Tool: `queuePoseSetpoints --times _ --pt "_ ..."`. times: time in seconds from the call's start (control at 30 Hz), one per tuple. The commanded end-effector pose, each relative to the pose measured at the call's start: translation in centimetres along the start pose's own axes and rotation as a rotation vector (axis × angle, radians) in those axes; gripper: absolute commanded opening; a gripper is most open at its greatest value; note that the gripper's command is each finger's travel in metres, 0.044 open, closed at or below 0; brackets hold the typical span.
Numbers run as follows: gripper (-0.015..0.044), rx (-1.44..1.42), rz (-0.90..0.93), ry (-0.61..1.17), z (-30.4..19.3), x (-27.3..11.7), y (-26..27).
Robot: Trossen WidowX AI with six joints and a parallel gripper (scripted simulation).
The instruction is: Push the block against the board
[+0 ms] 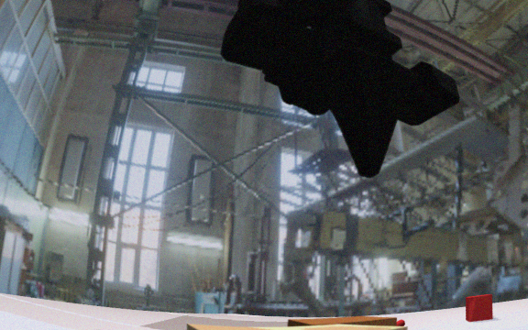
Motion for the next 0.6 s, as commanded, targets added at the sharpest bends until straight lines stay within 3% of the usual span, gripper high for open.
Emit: queuePoseSetpoints --times 0.0,0.57 --pt "0.0 -0.084 -0.015 -0.002 1.2 0.6 -0.7" --pt "0.0 -0.625 -0.033 0.001 5.7 3.2 -4.0"
Point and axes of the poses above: the point midway between the two fingers, 35 mm back from their tips, its own x axis out along the fingers, its own y axis across the jaws, z = x × y, the point moved 9 cm from there along -x, back along the fingers, and after that the axes turned 9 degrees about x, right-handed, at the moved point
